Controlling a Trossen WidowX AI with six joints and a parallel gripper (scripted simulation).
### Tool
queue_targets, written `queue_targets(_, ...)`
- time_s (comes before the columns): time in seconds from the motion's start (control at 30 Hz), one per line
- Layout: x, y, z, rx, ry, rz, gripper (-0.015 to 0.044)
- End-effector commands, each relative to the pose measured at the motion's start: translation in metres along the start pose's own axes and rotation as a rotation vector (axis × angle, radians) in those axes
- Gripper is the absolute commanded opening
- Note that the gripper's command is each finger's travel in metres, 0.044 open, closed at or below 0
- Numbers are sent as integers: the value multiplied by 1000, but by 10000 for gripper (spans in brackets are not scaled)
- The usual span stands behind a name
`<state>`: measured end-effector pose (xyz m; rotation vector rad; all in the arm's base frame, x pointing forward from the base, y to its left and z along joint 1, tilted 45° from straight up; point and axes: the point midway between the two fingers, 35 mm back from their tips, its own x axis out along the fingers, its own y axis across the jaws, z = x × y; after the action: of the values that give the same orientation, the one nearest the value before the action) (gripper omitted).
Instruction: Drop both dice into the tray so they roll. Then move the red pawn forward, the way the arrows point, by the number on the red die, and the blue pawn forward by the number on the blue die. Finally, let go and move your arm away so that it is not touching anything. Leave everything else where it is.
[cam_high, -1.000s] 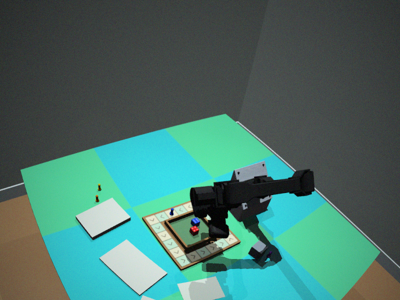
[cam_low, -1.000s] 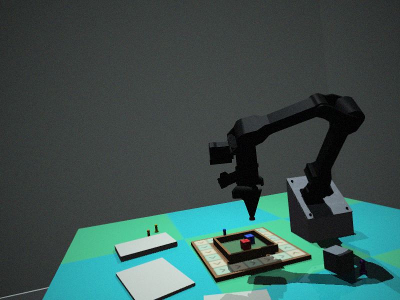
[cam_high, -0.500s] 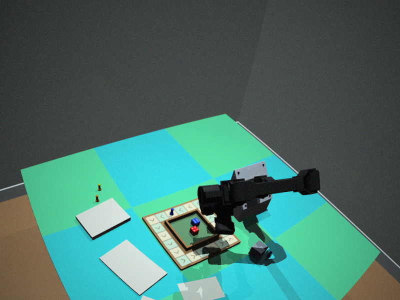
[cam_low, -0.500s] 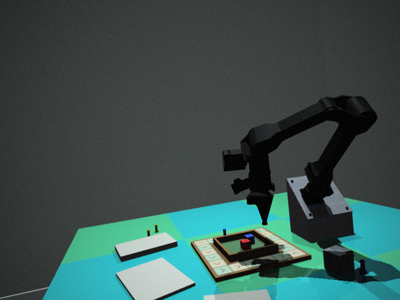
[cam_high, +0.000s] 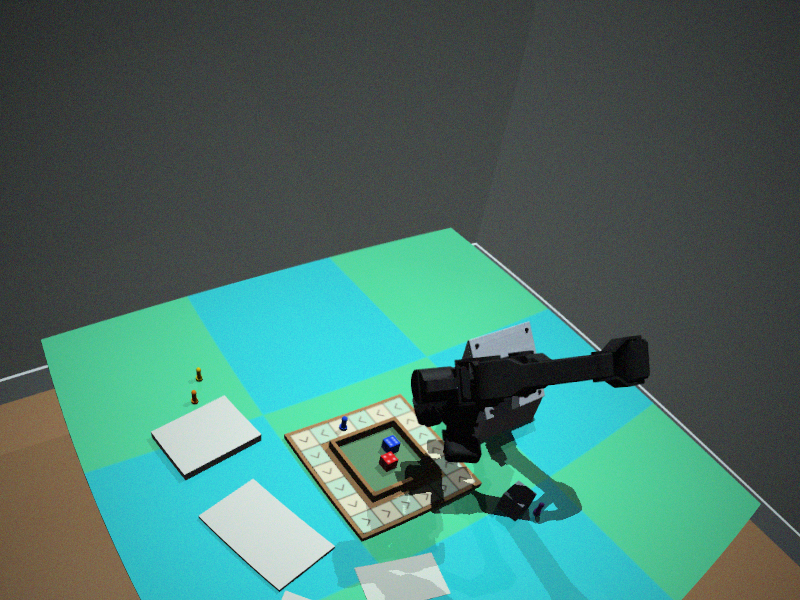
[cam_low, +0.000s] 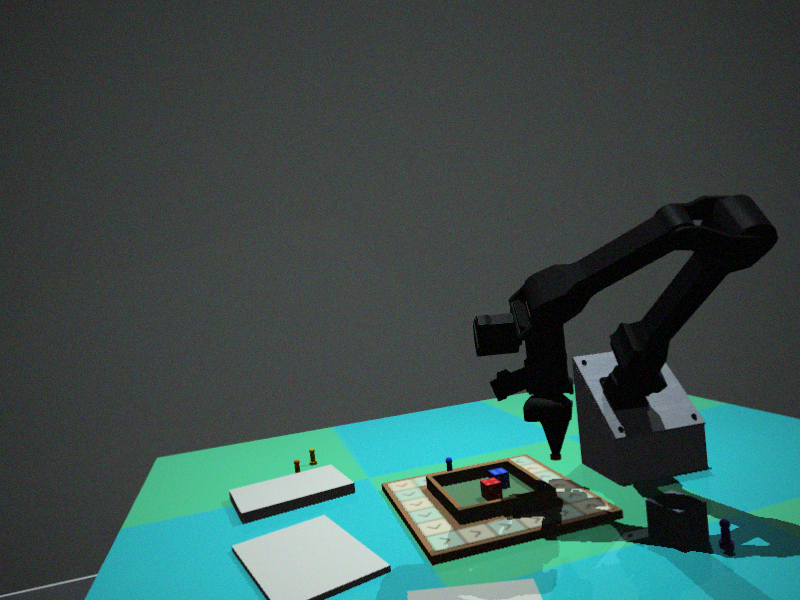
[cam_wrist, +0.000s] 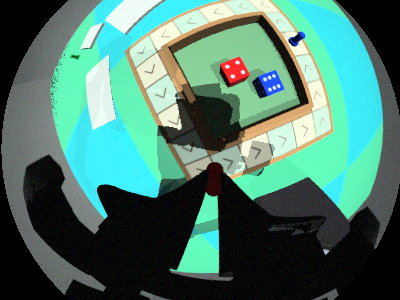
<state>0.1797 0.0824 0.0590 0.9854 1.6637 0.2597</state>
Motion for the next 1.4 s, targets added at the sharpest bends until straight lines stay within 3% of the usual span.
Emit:
queue_targets(0.0, 7, -11, -8, -9, -5, -3, 0)
queue_targets(1.23, 68, -23, -19, -8, -3, -1, 0)
queue_targets(1.37, 64, -22, -18, -16, -10, -2, 105)
